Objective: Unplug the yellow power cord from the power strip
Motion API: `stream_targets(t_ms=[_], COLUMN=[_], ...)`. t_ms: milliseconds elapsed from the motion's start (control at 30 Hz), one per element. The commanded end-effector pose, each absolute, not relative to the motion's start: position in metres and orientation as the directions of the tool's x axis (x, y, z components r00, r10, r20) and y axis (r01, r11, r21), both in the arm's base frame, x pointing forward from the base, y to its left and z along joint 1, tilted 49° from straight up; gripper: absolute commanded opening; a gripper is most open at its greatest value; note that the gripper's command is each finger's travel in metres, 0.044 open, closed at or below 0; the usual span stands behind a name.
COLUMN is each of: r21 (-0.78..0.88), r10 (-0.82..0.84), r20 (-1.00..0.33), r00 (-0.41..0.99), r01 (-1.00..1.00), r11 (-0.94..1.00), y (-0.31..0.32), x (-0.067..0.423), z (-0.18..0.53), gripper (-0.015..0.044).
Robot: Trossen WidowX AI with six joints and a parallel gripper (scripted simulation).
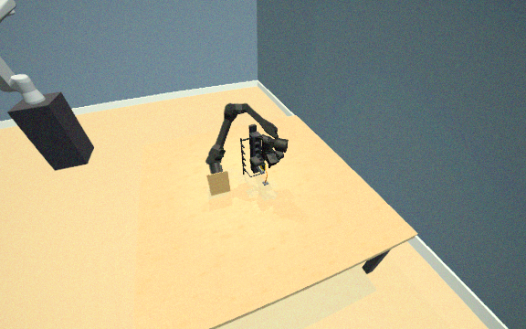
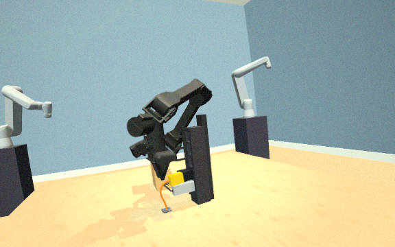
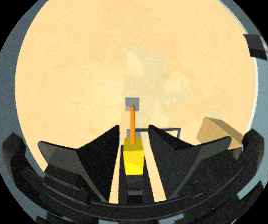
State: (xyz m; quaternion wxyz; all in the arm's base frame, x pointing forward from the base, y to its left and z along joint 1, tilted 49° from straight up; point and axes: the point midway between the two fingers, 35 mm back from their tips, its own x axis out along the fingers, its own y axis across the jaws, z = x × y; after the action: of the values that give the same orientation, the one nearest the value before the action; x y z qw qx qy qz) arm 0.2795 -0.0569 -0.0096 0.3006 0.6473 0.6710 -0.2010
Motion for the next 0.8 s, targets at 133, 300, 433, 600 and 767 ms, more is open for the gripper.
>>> stream_targets(t_ms=[133,300,433,600,767], r21=[0.118,0.118,0.118,0.118,0.118], r10=[0.749,0.748,0.748,0.748,0.749], r20=[-0.662,-0.662,-0.662,-0.662,-0.662], r00=[0.032,0.037,0.037,0.037,0.036], r01=[0.991,0.991,0.991,0.991,0.991], r11=[0.063,0.056,0.056,0.056,0.056], y=[-0.062,-0.064,-0.063,-0.059,-0.054], x=[0.279,0.279,0.278,0.277,0.276], z=[-0.005,-0.003,-0.002,0.003,0.009], gripper=[0.016,0.016,0.016,0.016,0.016])
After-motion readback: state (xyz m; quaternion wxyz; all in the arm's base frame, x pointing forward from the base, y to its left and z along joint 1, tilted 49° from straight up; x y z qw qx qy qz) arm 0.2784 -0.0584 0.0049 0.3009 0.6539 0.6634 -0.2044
